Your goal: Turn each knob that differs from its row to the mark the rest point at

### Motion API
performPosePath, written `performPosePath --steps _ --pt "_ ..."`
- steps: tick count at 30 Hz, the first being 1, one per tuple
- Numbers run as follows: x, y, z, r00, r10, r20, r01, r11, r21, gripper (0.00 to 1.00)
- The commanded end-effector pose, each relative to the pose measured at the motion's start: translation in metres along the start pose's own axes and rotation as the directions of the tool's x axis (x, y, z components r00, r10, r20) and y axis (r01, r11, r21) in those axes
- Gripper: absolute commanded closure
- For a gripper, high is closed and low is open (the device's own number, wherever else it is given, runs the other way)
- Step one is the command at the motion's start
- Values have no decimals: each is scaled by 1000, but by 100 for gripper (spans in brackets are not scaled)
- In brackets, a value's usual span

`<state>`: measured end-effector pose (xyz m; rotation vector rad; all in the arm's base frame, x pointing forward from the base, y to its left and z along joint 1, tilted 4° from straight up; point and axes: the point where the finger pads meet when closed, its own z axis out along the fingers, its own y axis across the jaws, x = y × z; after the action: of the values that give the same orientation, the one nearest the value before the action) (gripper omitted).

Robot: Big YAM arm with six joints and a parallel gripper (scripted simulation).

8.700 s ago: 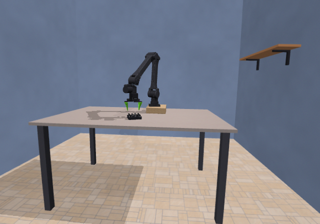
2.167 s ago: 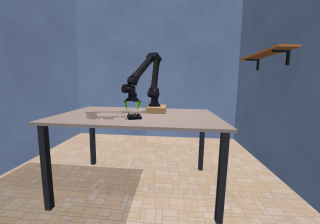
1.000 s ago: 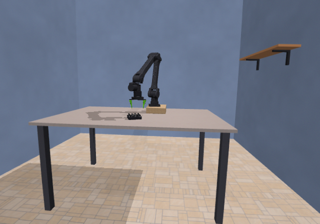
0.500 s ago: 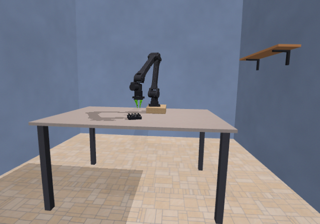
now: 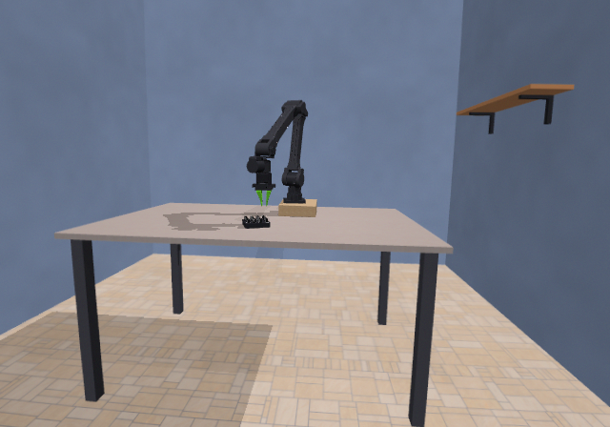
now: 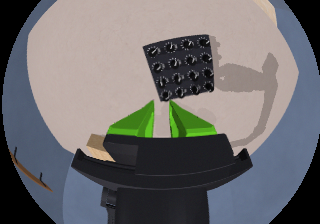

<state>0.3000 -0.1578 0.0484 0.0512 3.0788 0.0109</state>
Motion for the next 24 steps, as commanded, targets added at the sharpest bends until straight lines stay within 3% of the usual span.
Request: performPosePath --steps 1,16,24 --pt "-26 -10 -26 998 4 63 -6 999 34 81" --pt "-30 -12 -18 998 3 66 -5 999 35 81" --pt "-13 -4 1 1000 4 25 -5 1000 15 81"
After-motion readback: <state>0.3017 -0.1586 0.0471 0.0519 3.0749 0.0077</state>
